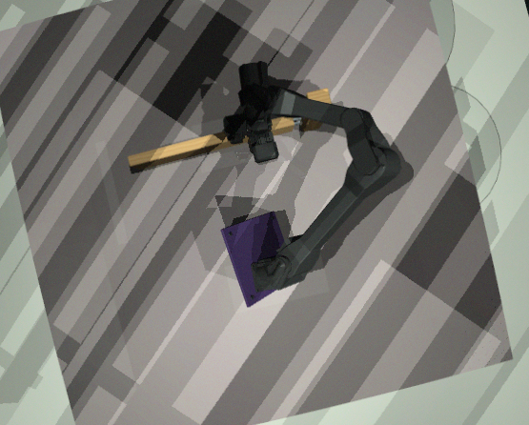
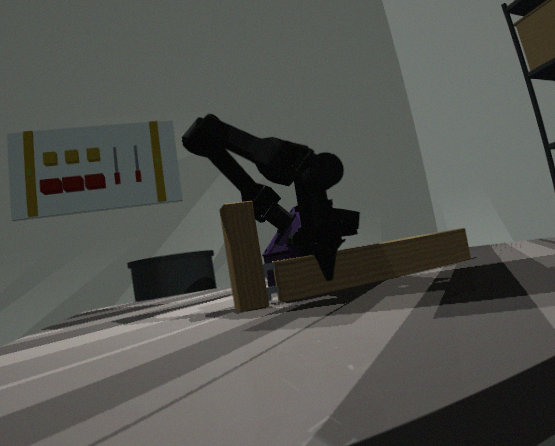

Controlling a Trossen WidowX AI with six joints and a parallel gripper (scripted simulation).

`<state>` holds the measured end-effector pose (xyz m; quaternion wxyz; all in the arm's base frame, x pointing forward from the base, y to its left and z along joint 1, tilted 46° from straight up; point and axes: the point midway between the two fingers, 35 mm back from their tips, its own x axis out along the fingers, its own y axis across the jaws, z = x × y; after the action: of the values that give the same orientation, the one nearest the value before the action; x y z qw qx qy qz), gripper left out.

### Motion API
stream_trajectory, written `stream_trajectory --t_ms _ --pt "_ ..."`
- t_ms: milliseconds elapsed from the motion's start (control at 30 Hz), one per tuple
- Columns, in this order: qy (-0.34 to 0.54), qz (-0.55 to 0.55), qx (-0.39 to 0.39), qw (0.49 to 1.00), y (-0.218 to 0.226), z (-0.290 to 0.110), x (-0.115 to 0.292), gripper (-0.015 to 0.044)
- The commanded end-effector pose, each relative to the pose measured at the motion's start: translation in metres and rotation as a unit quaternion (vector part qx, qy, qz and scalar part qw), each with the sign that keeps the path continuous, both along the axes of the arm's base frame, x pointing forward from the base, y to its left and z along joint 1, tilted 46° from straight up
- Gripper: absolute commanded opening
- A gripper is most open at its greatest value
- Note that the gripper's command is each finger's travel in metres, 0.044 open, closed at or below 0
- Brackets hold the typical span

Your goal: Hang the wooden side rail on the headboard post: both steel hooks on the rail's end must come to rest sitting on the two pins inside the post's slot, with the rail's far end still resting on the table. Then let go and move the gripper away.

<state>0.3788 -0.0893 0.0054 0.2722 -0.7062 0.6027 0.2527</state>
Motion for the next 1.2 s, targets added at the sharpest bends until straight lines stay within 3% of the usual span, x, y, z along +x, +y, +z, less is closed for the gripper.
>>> stream_trajectory --t_ms 0,1167 --pt "-0.007 -0.004 0.003 1.0 0.0008 0.0005 0.0007 0.0" --pt "-0.007 -0.004 0.003 1.0 0.005 0.0045 -0.0002 0.0"
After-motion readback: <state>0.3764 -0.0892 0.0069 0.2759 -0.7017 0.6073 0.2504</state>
